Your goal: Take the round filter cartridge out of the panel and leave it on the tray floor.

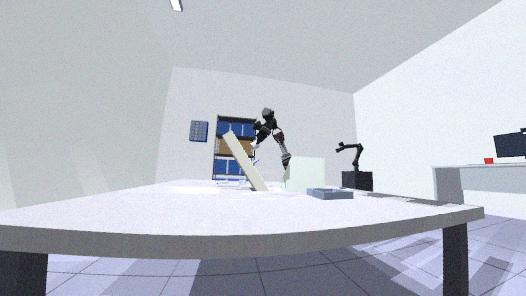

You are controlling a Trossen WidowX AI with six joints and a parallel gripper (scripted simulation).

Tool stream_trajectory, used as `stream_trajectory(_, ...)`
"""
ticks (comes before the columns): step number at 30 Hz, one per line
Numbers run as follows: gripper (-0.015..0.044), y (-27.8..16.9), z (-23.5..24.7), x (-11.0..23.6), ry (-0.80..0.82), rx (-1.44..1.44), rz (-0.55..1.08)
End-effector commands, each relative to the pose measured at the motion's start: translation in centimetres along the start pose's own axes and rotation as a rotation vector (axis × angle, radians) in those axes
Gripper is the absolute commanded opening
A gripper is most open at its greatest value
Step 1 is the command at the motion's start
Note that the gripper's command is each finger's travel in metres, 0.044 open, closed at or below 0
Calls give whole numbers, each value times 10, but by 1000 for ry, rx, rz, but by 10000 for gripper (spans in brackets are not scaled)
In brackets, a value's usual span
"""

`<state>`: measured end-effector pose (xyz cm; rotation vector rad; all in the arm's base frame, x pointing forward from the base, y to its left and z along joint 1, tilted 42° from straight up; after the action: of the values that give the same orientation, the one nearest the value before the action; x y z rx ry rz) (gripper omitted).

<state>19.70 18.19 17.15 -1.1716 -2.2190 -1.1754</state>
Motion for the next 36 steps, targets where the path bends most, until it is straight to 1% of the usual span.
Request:
stream_trajectory(1,0,0,0,17,-5,-1,-3)
stream_trajectory(4,0,0,8,17,-4,-1,-3)
stream_trajectory(19,0,-14,85,6,1,-6,-4)
stream_trajectory(21,0,-15,88,5,1,-6,-4)
stream_trajectory(22,0,-13,77,6,1,5,0)
stream_trajectory(36,0,-75,149,26,265,488,98)
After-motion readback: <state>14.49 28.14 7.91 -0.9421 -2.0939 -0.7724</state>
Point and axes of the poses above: the point midway between the two fingers, 35 mm back from their tips, its own x axis back along the fingers, its own z axis across the jaws, y = z × x, the point moved 2 cm from there along x, back along the fingers, and after that the axes turned 10 degrees about -x, right-handed, at the moved point
